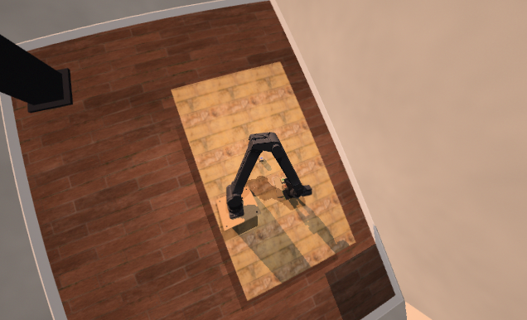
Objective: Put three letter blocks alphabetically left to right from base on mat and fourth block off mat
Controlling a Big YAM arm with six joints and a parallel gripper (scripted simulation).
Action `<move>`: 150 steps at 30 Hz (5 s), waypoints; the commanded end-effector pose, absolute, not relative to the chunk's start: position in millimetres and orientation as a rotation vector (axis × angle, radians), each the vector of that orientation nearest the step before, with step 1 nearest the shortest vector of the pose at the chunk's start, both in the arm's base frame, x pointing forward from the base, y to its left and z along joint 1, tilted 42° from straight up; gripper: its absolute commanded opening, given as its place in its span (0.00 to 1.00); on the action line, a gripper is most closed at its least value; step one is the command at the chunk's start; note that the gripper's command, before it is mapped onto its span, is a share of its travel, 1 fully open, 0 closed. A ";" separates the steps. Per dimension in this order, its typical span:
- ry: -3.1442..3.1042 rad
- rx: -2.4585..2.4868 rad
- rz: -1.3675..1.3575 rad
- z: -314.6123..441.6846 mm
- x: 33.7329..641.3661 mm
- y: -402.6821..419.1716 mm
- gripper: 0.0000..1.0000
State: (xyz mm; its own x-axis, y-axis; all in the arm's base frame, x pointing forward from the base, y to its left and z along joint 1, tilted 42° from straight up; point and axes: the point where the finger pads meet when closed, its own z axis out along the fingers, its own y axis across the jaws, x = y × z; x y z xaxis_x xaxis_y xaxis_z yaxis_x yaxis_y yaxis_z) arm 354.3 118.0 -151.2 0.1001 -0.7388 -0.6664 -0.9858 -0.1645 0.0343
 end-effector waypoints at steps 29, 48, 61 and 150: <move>1.666 -1.948 0.717 -117.6 383.6 89.8 0.56; 1.665 -1.952 0.719 -106.8 384.9 80.4 0.56; 1.666 -1.949 0.713 -103.6 386.4 77.3 0.56; 1.683 -1.969 0.717 -9.0 399.1 -1.4 1.00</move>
